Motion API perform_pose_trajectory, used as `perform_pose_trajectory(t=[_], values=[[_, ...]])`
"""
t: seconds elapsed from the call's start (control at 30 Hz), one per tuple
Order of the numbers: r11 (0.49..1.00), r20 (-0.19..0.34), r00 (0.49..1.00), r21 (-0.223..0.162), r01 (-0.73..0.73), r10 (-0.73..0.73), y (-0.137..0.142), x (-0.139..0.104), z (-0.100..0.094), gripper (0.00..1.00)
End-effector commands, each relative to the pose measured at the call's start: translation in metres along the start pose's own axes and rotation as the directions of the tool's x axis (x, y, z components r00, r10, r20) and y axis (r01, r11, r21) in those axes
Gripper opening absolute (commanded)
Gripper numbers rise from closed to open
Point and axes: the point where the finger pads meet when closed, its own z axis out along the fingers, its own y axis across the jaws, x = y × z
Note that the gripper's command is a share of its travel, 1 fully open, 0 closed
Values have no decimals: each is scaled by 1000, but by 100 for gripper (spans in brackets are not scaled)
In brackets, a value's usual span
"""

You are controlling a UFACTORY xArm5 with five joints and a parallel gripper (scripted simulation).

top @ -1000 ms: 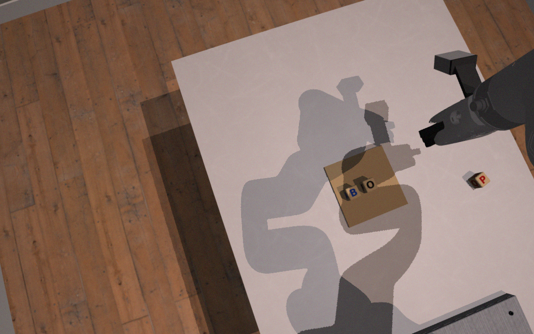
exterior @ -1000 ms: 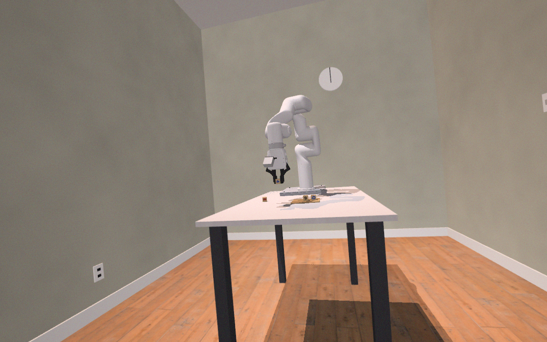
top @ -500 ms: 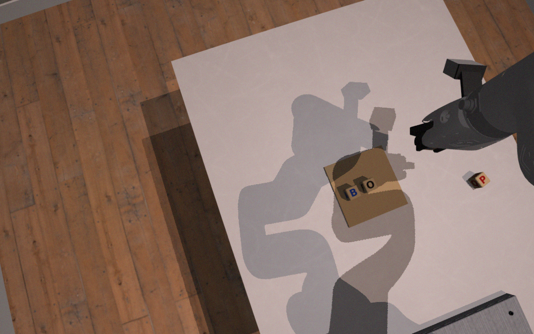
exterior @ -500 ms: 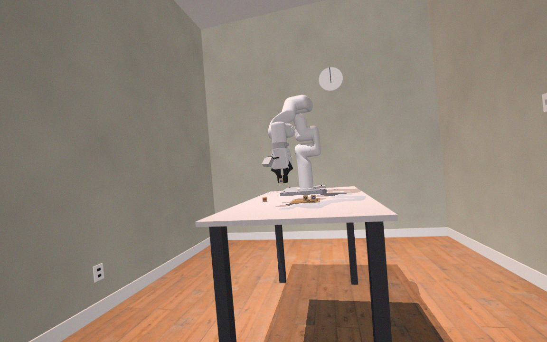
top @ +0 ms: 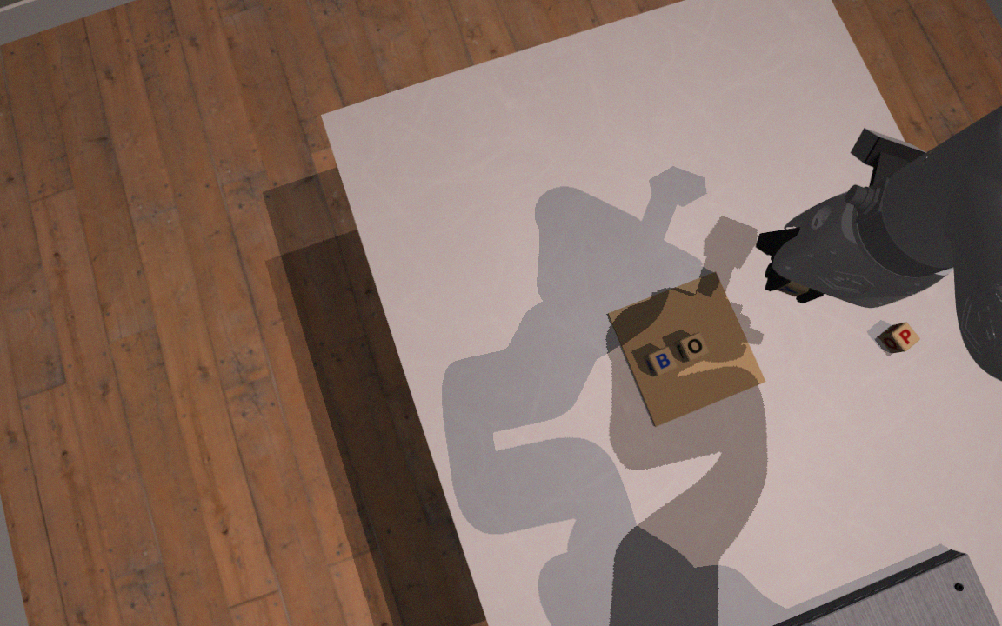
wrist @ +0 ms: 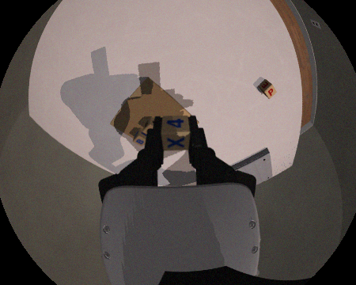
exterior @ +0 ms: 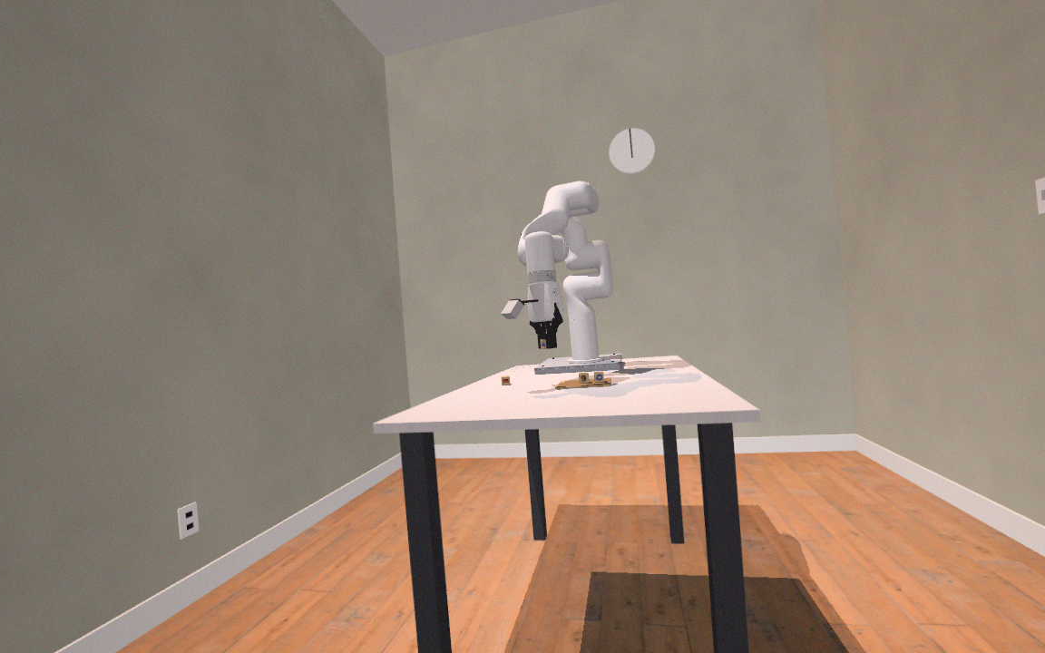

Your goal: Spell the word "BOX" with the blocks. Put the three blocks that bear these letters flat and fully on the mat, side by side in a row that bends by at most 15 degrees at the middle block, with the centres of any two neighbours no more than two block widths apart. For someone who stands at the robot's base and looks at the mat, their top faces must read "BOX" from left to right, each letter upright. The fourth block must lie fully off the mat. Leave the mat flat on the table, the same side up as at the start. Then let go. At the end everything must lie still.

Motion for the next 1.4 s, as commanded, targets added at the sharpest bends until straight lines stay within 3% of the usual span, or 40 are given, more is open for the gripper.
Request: perform_pose_trajectory(t=[0.0,0.2,0.77,0.83,1.1,1.37], values=[[990,-4,990,4,-139,139,-4,-7,-2,21],[976,-3,976,5,-218,218,-7,-12,-2,21],[851,0,851,6,-525,525,-15,-33,-2,21],[808,1,808,6,-589,589,-16,-38,-2,21],[717,2,717,6,-697,697,-19,-47,-2,21],[706,2,707,6,-708,708,-19,-48,-2,21]])
